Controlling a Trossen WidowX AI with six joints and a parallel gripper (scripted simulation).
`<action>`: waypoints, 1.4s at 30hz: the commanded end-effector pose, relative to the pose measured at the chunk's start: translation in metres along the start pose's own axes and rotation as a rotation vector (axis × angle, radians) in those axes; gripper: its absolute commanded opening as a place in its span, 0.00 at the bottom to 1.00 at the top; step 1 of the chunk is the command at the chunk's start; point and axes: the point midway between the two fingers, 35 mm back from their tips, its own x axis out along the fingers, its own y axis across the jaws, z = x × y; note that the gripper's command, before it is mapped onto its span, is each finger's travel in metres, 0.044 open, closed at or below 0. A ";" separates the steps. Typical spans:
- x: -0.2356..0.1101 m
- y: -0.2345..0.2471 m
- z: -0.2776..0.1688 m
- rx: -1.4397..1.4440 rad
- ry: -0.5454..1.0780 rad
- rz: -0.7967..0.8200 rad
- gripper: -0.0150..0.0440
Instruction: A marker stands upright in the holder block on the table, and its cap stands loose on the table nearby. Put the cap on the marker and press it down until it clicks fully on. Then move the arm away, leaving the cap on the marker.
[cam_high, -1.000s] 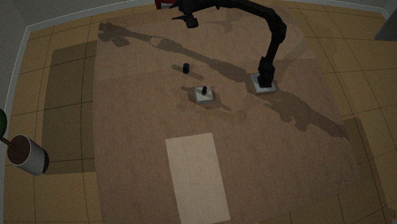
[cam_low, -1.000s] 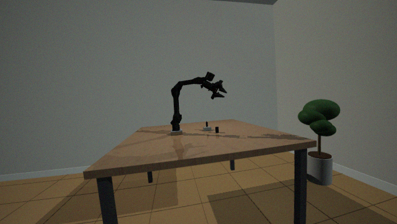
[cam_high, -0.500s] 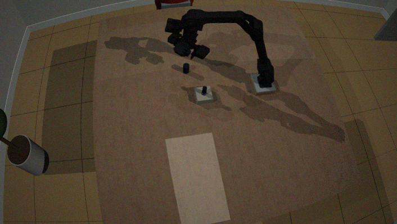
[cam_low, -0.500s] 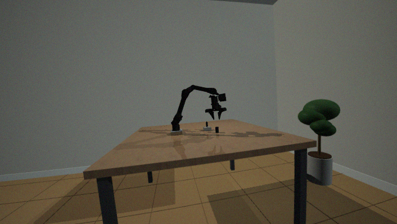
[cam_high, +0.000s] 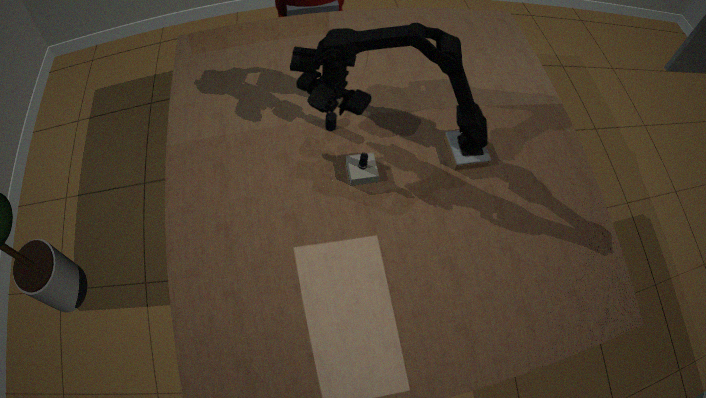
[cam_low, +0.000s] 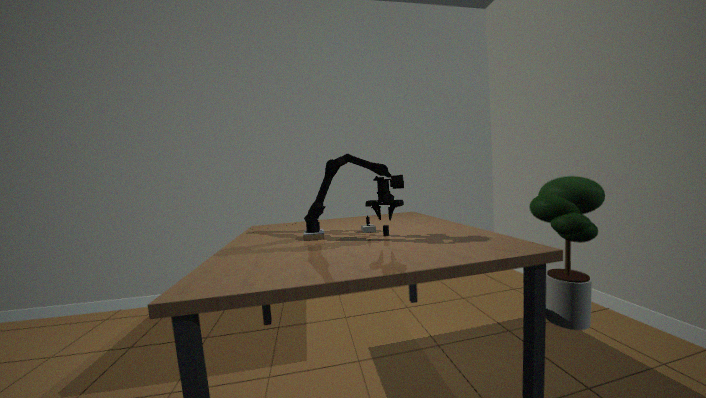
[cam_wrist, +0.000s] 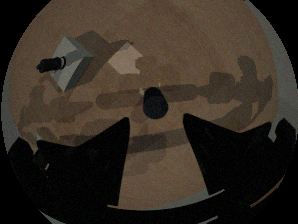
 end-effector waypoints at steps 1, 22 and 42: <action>0.012 0.000 0.000 -0.007 0.005 -0.001 0.68; 0.042 -0.002 0.000 -0.007 0.005 -0.001 0.68; 0.066 -0.001 0.000 -0.007 0.005 -0.001 0.54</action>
